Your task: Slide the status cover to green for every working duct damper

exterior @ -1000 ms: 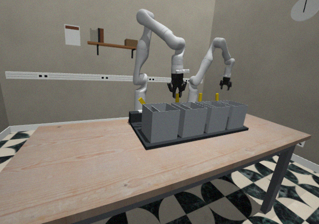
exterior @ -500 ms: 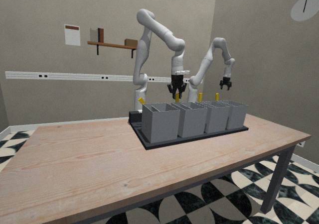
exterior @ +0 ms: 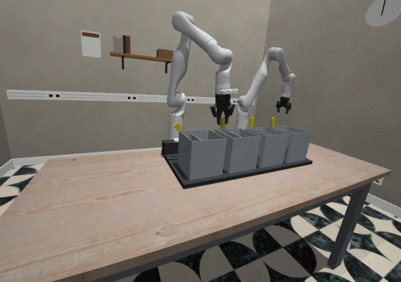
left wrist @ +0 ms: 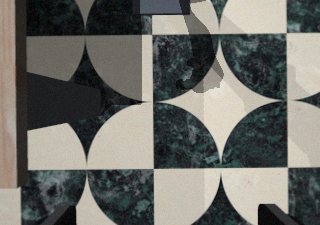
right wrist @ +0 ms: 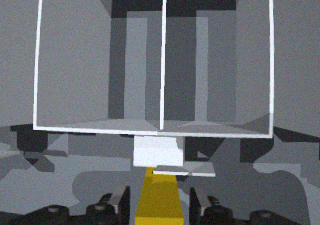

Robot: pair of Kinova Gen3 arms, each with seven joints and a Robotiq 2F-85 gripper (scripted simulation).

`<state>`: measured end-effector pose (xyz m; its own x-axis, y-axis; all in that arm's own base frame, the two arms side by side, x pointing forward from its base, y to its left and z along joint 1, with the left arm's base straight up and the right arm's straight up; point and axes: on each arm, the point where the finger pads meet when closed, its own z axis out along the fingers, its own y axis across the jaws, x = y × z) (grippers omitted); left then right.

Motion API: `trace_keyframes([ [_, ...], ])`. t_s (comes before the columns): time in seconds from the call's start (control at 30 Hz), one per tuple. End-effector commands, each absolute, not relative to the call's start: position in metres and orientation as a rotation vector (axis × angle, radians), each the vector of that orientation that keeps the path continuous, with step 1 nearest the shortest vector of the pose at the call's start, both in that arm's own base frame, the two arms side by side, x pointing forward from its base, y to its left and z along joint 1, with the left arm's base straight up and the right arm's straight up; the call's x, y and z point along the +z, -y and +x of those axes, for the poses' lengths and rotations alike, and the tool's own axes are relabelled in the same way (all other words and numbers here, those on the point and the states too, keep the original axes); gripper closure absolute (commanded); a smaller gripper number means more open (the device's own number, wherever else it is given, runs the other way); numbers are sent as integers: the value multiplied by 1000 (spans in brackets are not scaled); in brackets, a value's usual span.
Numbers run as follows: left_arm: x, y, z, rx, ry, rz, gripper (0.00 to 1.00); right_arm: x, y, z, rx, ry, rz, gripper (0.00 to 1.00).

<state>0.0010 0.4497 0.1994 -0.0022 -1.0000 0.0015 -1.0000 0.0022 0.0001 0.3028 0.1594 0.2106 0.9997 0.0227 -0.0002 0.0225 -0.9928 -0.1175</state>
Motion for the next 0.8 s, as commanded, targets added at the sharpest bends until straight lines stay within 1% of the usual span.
trace_keyframes([
  [0.0,200,-450,1,0,2224,2219,2,211,-160,303,0,34,-3023,566],
  [0.63,200,-450,1,0,2224,2219,2,211,-160,303,0,34,-3023,566],
  [0.67,200,-450,1,0,2224,2219,2,211,-160,303,0,34,-3023,744],
  [0.77,200,-450,1,0,2224,2219,2,211,-160,303,0,34,-3023,744],
])
